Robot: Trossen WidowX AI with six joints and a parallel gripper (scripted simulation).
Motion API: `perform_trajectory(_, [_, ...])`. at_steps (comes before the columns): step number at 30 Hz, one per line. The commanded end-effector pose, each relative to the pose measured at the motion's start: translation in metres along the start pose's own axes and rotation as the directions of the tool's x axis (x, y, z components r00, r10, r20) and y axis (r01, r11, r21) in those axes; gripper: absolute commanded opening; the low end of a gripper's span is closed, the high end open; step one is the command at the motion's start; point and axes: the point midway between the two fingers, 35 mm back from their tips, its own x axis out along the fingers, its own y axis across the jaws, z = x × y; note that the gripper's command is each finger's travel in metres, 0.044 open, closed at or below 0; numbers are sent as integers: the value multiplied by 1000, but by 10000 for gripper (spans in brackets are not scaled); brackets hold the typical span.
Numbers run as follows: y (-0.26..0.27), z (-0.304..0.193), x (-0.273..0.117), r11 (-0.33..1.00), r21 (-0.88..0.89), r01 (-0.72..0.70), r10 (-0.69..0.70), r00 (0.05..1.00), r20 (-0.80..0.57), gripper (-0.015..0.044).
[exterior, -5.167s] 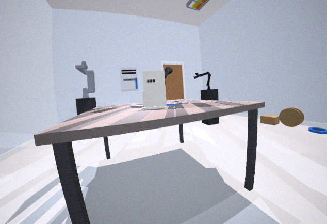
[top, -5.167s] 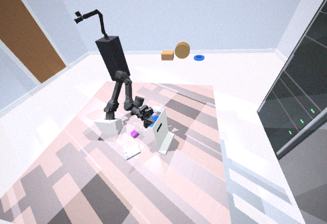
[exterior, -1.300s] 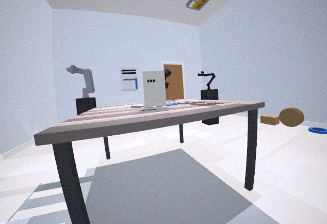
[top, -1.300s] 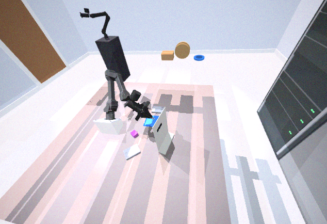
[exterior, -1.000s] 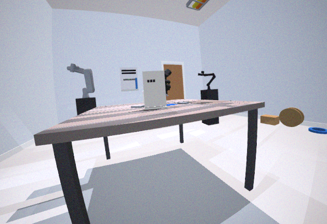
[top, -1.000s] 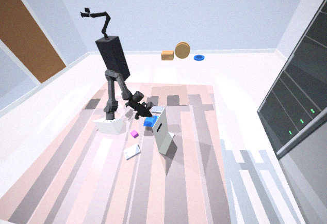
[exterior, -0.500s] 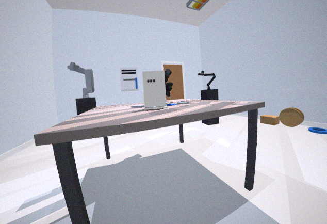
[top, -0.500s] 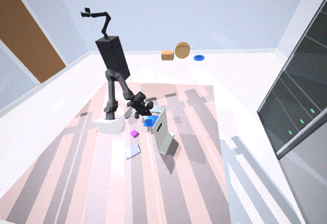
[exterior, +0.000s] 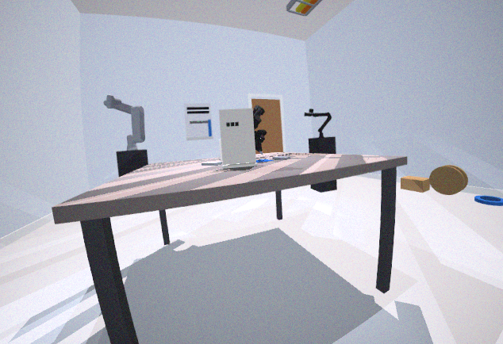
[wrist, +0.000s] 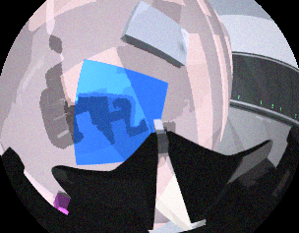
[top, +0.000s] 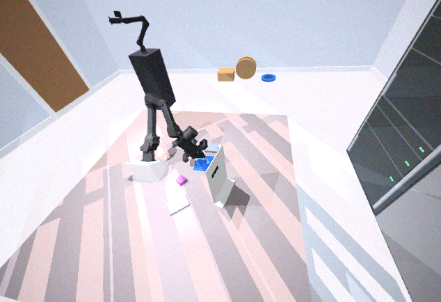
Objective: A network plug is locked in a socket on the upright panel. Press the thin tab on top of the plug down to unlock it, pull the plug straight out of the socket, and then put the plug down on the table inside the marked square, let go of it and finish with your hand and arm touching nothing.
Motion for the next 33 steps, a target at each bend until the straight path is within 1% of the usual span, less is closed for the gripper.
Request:
perform_trajectory(1, [4, -1, 4, 1000, 9, -2, 2, 1000, -4, 0])
perform_trajectory(33, [25, 3, 30, 1000, 12, 2, -2, 1000, 0, 0])
